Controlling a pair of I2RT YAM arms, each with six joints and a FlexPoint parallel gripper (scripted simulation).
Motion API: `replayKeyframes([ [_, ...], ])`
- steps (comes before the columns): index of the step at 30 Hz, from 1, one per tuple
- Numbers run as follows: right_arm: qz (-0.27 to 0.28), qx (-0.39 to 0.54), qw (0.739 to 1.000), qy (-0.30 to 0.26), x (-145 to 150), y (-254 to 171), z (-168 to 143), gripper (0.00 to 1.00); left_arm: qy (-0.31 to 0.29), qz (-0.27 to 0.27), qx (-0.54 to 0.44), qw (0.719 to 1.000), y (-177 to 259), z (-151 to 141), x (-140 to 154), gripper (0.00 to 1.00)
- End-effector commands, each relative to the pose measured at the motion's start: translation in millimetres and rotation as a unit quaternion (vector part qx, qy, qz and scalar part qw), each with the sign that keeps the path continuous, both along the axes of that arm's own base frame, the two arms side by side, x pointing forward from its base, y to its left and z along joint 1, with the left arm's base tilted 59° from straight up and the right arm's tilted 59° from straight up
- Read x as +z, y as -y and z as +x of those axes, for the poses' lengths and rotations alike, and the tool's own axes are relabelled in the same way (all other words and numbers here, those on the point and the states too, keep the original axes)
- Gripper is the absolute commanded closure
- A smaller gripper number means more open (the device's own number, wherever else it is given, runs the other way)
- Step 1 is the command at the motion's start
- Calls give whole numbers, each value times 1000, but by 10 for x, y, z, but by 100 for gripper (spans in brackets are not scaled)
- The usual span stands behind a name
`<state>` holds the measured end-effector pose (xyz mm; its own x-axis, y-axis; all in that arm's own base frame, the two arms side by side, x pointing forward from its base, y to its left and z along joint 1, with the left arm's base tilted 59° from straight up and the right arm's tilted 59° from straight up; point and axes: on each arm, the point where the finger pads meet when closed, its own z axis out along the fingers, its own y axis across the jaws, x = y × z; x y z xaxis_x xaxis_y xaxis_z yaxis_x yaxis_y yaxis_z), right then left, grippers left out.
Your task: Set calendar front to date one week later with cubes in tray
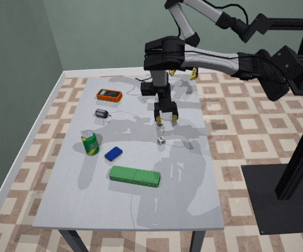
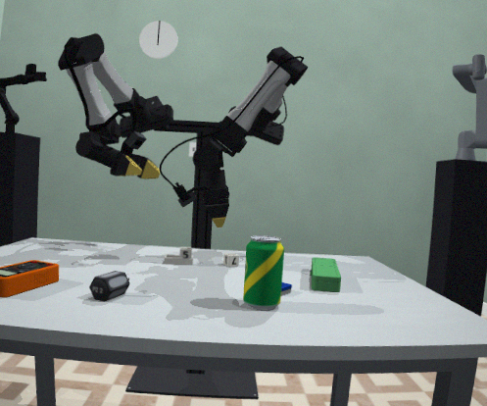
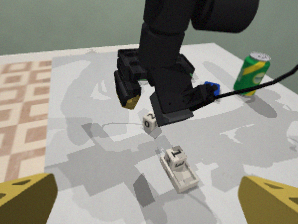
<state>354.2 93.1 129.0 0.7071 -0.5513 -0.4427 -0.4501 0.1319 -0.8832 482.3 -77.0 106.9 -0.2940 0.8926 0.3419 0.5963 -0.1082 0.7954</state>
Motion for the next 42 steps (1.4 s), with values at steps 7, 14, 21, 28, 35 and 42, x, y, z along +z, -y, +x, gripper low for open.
replayKeyframes([
  [7, -14, 23, 1000, 9, 23, -122, -45, 0, -16, -252, -17, 967, -121, 15, 189, 39],
  [14, -23, 33, 999, 11, -2, -205, -46, 0, -17, -389, -19, 921, -340, 17, 305, 39],
  [21, -29, 41, 999, 12, -14, -268, -45, 0, -19, -501, -27, 865, -478, 45, 384, 39],
  [28, -37, 49, 998, 14, -27, -358, -34, 0, -30, -648, -24, 761, -787, 73, 387, 39],
  [35, -43, 53, 998, 16, -32, -414, -22, 0, -32, -728, -23, 684, -990, 67, 436, 39],
  [42, -47, 38, 998, 14, -60, -449, 100, 0, -46, -788, 73, 609, -1244, 101, 261, 39],
])
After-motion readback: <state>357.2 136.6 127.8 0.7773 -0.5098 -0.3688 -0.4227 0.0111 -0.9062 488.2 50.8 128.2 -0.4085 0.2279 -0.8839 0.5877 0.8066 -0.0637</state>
